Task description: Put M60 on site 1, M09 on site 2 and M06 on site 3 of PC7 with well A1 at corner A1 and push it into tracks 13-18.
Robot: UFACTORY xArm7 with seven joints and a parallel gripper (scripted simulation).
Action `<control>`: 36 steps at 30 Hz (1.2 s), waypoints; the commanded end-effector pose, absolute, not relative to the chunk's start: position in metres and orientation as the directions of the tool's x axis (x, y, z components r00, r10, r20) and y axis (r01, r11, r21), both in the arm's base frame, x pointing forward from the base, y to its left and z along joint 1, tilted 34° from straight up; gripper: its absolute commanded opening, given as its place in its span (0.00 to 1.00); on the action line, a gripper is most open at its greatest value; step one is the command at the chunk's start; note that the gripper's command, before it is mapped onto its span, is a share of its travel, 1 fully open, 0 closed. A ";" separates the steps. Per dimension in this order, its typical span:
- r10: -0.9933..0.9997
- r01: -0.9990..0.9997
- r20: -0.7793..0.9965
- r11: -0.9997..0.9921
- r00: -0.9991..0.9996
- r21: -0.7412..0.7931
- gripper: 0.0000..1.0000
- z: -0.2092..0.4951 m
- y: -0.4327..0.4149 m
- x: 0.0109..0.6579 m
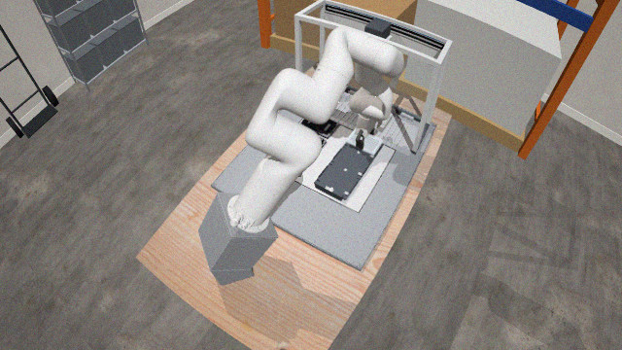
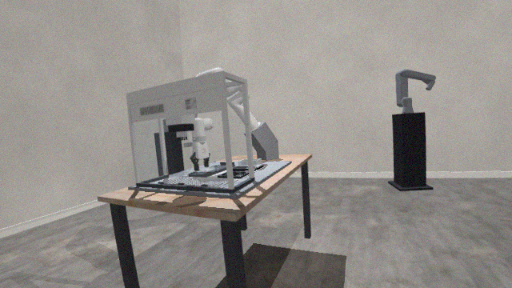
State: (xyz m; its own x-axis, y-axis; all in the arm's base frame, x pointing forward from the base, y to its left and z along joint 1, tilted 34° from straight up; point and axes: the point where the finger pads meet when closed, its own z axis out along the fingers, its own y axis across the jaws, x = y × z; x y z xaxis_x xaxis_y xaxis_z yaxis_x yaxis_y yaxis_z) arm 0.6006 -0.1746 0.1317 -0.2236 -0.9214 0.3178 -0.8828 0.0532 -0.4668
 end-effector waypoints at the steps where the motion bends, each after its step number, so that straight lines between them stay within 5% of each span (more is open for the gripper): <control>1: -0.922 -0.881 0.316 0.052 -0.223 -0.470 0.00 0.132 -0.175 0.603; 36: -0.922 -0.881 0.316 0.052 -0.223 -0.470 0.00 0.123 -0.179 0.607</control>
State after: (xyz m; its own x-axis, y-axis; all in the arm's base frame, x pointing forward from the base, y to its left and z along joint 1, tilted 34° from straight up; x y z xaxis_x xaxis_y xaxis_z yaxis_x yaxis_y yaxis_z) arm 0.6052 -0.1785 0.1237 -0.2233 -0.9217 0.3172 -0.8825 0.0530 -0.4672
